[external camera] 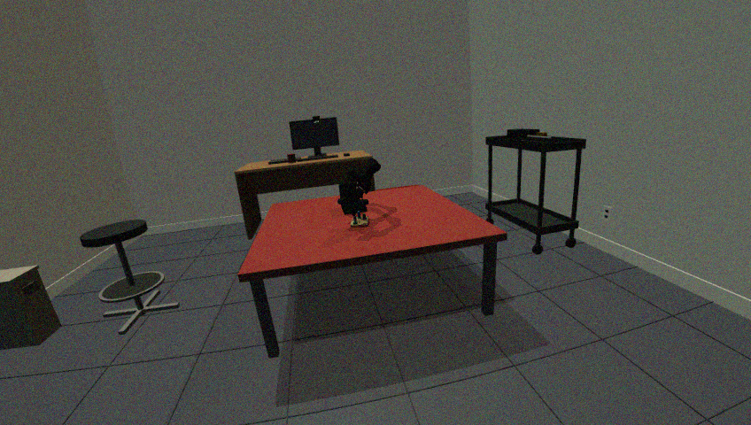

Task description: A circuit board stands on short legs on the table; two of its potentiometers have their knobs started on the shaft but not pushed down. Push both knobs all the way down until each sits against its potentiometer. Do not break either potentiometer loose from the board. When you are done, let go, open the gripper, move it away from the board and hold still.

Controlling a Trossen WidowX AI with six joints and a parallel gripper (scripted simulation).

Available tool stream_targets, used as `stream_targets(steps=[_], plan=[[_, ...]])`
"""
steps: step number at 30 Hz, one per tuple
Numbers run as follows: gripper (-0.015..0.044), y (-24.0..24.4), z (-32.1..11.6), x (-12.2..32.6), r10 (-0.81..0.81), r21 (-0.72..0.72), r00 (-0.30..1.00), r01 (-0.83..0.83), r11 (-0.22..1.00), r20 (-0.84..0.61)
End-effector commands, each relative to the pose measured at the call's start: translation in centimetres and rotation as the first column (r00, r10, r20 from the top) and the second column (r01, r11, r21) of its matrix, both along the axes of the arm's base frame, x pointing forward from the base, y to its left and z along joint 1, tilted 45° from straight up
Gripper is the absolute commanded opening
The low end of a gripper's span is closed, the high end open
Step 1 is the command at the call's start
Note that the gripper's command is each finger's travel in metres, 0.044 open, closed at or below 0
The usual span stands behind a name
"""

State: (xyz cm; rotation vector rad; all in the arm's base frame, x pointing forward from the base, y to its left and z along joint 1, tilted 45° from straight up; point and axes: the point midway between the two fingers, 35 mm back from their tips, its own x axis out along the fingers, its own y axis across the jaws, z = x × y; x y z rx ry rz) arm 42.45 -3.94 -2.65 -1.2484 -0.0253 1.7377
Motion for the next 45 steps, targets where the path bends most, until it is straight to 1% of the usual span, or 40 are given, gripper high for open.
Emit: stream_targets(steps=[1,22,32,39,45], plan=[[0.0,0.6,-0.2,-0.1,0.008,0.004,1.0,-0.008,1.0,-0.007],[0.0,-0.9,1.4,0.0,0.008,0.003,1.0,-0.008,1.0,-0.007],[0.0263,-0.7,1.3,-0.6,0.002,0.007,1.0,-0.002,1.0,-0.012],[0.044,-1.8,3.5,-6.9,0.002,0.0,1.0,-0.002,1.0,-0.015],[0.044,-1.5,4.8,-13.1,0.005,0.0,1.0,-0.005,1.0,-0.018]])
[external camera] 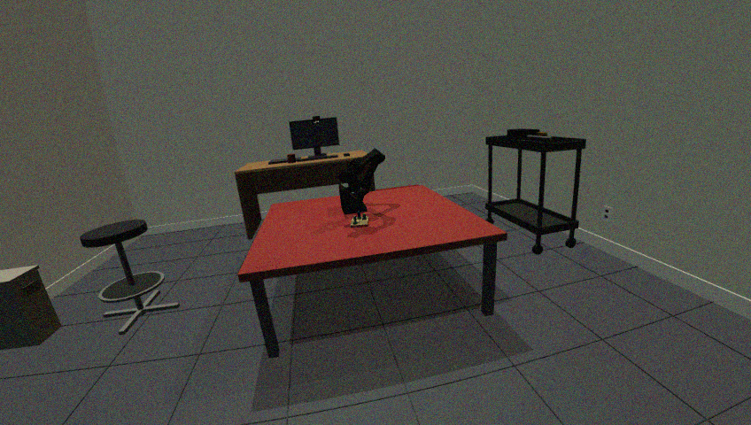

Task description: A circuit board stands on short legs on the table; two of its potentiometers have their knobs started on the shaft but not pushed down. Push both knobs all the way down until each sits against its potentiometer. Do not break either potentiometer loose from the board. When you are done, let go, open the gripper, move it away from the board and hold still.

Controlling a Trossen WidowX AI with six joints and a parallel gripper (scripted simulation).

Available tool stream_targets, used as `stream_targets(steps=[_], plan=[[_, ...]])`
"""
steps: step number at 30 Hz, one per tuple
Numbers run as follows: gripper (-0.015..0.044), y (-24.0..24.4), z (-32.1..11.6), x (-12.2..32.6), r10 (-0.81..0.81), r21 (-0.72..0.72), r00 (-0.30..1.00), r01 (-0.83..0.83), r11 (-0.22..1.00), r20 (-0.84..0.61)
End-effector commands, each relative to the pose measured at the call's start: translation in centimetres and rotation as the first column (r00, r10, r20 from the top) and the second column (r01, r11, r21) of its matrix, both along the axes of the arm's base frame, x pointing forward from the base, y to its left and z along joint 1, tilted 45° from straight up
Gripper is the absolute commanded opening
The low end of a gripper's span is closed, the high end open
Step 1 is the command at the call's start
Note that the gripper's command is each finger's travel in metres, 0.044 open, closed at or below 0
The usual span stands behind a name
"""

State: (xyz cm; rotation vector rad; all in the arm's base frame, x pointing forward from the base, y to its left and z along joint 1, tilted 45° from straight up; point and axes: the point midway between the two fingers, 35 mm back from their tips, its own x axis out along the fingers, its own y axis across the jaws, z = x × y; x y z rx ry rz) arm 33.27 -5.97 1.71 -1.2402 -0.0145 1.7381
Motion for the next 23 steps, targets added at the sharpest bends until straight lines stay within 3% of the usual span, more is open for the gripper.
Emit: stream_targets(steps=[1,6,23], plan=[[0.044,0.7,0.6,-5.1,0.012,0.001,1.0,-0.012,1.0,-0.009],[0.044,1.7,1.0,-9.8,0.014,0.005,1.0,-0.014,1.0,-0.011],[0.044,1.8,1.0,-10.0,0.014,0.005,1.0,-0.014,1.0,-0.011]])
